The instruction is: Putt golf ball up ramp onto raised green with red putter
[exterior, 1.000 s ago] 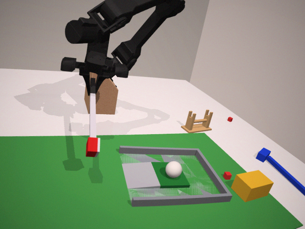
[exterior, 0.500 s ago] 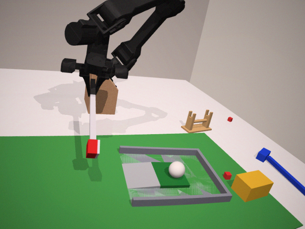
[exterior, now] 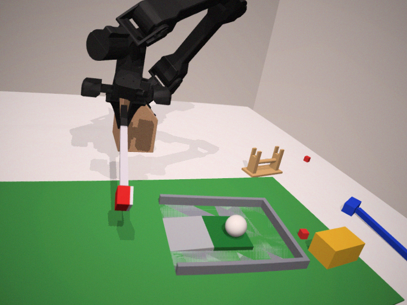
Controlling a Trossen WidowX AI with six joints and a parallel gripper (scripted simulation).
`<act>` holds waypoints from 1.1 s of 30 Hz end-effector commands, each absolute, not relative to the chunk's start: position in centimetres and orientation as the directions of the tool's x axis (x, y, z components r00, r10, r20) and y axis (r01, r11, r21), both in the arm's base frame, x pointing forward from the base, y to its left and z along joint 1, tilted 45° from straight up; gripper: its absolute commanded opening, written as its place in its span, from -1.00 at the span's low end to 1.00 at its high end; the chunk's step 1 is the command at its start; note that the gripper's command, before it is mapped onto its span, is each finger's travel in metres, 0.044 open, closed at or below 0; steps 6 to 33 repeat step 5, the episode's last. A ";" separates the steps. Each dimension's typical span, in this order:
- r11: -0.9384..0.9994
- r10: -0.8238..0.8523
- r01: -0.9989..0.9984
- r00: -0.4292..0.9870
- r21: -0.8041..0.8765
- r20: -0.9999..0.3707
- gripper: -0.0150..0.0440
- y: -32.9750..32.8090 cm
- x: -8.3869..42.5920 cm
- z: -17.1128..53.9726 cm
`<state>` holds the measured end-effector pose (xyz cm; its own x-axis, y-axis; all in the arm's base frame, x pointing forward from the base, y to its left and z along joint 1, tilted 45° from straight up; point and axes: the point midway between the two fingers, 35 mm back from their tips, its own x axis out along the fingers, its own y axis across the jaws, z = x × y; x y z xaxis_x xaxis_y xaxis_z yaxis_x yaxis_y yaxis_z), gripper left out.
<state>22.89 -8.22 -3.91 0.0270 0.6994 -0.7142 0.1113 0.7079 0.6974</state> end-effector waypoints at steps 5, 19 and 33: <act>0.709 0.698 0.113 0.031 0.696 -0.715 -0.49 -8.3 23.0 -3.9; 0.709 0.698 0.113 0.031 0.696 -0.715 -0.49 -8.3 23.0 -3.9; 0.709 0.698 0.113 0.031 0.696 -0.715 -0.49 -8.3 23.0 -3.9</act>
